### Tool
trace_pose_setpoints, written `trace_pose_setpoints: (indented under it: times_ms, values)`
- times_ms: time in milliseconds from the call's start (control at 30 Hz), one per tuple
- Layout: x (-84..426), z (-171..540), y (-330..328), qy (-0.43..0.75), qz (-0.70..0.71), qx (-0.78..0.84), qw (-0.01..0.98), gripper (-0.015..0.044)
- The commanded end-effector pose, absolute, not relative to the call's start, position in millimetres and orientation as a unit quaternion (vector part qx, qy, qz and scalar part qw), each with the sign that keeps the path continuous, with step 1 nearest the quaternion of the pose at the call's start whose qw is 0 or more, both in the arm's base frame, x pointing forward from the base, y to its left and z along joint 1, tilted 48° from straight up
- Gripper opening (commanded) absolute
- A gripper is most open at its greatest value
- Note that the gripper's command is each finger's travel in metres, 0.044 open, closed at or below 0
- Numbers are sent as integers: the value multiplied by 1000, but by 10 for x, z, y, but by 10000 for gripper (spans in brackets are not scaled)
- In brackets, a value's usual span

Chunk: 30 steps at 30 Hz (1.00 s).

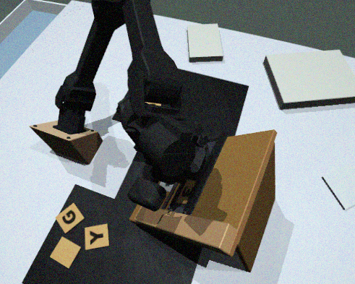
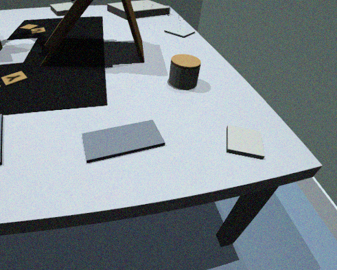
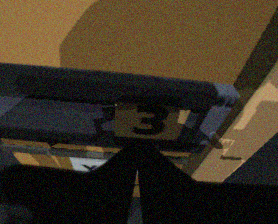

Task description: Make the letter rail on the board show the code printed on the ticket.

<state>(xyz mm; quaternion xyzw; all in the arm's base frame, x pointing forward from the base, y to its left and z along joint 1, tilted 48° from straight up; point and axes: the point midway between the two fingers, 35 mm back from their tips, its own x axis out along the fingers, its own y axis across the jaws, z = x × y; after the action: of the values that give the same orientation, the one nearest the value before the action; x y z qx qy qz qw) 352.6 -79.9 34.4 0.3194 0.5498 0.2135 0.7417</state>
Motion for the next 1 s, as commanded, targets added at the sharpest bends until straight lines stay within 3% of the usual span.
trace_pose_setpoints:
  times_ms: [0, 967]
  values:
    - [3559, 580, -689, 622, 266, 298, 673, 0]
    - [3644, 518, -632, 624, 268, 297, 671, 0]
